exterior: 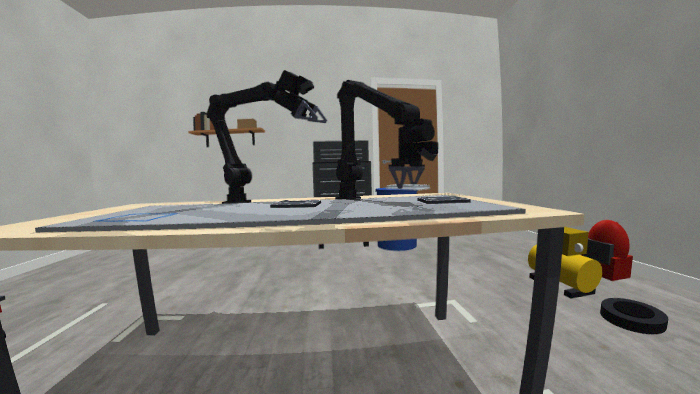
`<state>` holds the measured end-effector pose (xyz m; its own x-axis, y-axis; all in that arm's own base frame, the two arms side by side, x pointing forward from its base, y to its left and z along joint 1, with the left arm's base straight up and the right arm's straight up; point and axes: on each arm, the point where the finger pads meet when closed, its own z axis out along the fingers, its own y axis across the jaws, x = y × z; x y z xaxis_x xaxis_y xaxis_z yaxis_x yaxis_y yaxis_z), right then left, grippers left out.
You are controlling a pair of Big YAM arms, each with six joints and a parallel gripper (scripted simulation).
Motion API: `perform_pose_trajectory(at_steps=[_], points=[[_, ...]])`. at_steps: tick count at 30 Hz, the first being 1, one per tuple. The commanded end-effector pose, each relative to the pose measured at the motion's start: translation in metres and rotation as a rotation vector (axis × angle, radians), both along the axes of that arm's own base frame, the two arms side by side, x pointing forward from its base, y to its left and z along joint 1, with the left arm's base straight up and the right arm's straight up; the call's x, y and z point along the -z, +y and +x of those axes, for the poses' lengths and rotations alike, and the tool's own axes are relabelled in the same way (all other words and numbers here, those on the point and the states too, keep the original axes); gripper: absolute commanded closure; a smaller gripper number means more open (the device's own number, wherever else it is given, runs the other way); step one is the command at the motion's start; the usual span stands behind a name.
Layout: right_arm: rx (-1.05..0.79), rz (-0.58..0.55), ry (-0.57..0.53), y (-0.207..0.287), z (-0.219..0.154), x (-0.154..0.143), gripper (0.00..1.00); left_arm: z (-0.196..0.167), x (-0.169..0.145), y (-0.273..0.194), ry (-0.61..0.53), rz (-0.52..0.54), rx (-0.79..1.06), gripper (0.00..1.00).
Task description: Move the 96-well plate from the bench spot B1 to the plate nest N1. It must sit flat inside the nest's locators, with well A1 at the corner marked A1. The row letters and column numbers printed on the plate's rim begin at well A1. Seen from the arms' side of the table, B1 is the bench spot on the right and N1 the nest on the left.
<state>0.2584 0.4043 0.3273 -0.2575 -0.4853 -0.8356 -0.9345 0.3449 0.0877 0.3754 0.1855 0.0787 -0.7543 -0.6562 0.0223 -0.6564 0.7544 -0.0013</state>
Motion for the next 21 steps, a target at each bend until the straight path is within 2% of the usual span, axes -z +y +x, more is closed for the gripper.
perform_pose_trajectory(at_steps=[1,10,13,17,21], points=[[-0.106,0.120,-0.100,0.071,0.026,-0.049,0.00,0.011,-0.015,0.062,-0.049,0.027,-0.329,0.20],[-0.245,0.195,-0.132,0.147,0.054,-0.026,0.00,-0.028,-0.011,0.133,-0.046,0.028,-0.712,0.20],[-0.268,0.207,-0.139,0.159,0.058,-0.021,0.00,-0.033,-0.011,0.141,-0.046,0.028,-0.754,0.20],[-0.356,0.255,-0.159,0.202,0.071,0.004,0.00,-0.048,-0.010,0.162,-0.046,0.029,-0.850,0.20],[-0.431,0.295,-0.172,0.234,0.079,0.031,0.00,-0.054,-0.009,0.169,-0.046,0.030,-0.855,0.20]])
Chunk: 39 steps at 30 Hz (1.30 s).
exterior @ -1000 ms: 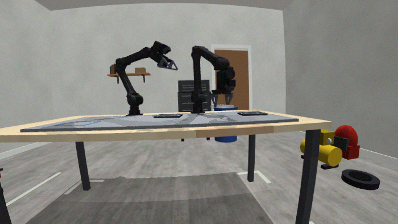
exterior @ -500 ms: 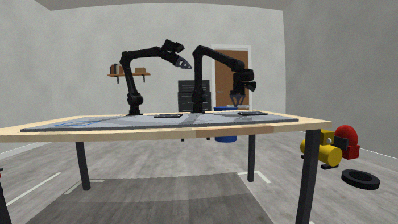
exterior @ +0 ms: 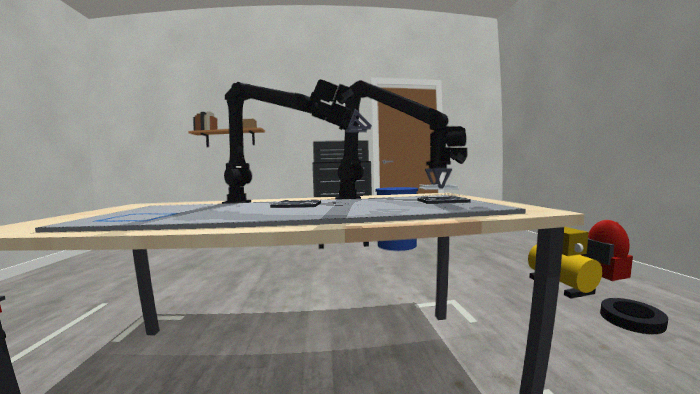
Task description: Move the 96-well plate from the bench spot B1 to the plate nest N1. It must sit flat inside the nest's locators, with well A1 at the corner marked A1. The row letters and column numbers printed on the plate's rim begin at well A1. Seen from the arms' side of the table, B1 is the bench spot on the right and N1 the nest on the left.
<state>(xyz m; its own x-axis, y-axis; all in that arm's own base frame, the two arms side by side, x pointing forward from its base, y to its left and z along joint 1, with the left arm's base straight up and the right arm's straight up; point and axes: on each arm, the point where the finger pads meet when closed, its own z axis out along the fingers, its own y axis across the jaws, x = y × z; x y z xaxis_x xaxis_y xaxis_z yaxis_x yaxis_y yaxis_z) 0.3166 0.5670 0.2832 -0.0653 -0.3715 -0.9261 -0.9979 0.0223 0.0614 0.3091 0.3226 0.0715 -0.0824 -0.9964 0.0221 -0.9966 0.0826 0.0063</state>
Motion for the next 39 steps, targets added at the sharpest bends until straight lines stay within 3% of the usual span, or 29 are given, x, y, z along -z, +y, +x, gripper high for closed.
perform_pose_trajectory(at_steps=[1,6,13,17,21,36,39], points=[[-0.125,0.121,-0.095,0.079,0.024,0.002,0.00,0.012,-0.015,0.032,-0.036,0.041,-0.081,0.20],[-0.189,0.152,-0.099,0.102,0.028,0.030,0.00,0.016,-0.015,0.029,-0.036,0.041,-0.069,0.20],[-0.206,0.159,-0.089,0.108,0.028,0.039,0.00,0.025,-0.021,0.026,-0.031,0.036,-0.068,0.20],[-0.206,0.176,-0.099,0.106,0.026,0.022,0.00,0.029,-0.021,0.029,-0.037,0.041,-0.071,0.20],[-0.204,0.175,-0.099,0.106,0.027,0.022,0.00,0.031,-0.001,0.028,-0.051,0.044,-0.071,0.20],[-0.204,0.175,-0.099,0.106,0.027,0.023,0.00,0.027,-0.010,0.031,-0.059,0.056,-0.074,0.20],[-0.204,0.175,-0.099,0.106,0.027,0.023,0.00,0.011,-0.009,0.030,-0.067,0.060,-0.093,0.20]])
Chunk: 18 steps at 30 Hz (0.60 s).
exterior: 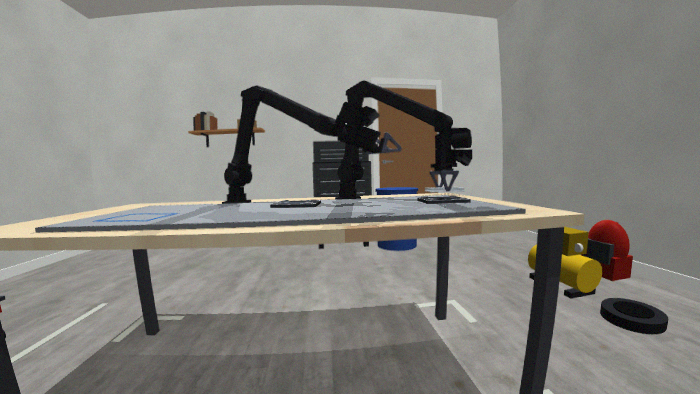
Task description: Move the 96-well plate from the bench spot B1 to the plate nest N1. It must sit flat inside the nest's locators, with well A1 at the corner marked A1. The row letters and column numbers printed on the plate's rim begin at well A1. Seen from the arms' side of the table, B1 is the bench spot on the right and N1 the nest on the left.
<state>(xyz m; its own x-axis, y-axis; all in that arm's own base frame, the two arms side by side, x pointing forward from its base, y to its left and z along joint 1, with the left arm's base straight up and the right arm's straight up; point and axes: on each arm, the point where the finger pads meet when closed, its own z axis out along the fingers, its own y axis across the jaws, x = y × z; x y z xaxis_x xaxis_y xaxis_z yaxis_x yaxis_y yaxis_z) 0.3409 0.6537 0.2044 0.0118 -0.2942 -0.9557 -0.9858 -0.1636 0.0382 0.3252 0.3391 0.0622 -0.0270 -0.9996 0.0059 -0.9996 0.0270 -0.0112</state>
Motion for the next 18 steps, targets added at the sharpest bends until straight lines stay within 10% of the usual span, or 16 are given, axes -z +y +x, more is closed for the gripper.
perform_pose_trajectory(at_steps=[1,18], points=[[-0.019,0.095,-0.075,0.019,0.002,-0.056,0.00,-0.008,-0.017,0.012,-0.045,0.041,-0.046,0.20],[-0.019,0.095,-0.075,0.019,0.002,-0.056,0.00,-0.002,0.005,-0.004,-0.008,0.001,-0.004,0.20]])
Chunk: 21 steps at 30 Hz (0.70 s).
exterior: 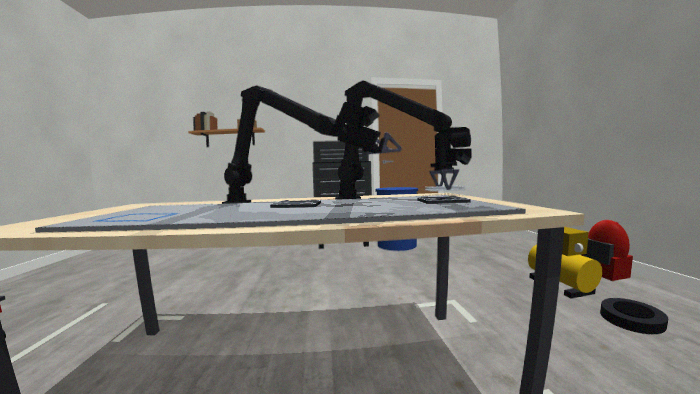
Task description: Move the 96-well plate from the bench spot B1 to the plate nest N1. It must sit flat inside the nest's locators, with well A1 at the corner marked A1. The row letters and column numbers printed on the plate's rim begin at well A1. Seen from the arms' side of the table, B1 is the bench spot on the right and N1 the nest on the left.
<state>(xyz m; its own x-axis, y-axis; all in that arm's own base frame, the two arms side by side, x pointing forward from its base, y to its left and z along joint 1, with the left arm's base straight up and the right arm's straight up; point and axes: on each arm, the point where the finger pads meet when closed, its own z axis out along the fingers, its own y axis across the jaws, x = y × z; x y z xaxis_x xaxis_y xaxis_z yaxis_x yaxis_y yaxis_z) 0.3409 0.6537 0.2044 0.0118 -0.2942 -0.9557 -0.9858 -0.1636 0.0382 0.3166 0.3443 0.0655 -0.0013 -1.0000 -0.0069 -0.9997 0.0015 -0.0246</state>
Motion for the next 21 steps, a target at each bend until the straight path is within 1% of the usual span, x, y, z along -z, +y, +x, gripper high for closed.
perform_pose_trajectory(at_steps=[1,4,10,12,14,21], points=[[-0.019,0.095,-0.075,0.019,0.002,-0.056,0.00,0.006,0.008,-0.009,0.006,-0.011,0.021,0.20],[-0.019,0.095,-0.075,0.019,0.002,-0.056,0.00,0.009,0.009,-0.007,0.001,-0.005,0.037,0.20],[-0.019,0.095,-0.075,0.019,0.002,-0.056,0.00,0.003,0.021,-0.007,0.011,-0.016,0.029,0.20],[-0.019,0.095,-0.075,0.019,0.002,-0.056,0.00,0.006,0.017,-0.003,0.004,-0.008,0.024,0.20],[-0.019,0.095,-0.075,0.019,0.002,-0.056,0.00,0.009,0.007,0.000,-0.013,0.011,0.024,0.20],[-0.019,0.095,-0.075,0.019,0.002,-0.056,0.00,0.008,0.007,-0.001,-0.009,0.006,0.024,0.20]])
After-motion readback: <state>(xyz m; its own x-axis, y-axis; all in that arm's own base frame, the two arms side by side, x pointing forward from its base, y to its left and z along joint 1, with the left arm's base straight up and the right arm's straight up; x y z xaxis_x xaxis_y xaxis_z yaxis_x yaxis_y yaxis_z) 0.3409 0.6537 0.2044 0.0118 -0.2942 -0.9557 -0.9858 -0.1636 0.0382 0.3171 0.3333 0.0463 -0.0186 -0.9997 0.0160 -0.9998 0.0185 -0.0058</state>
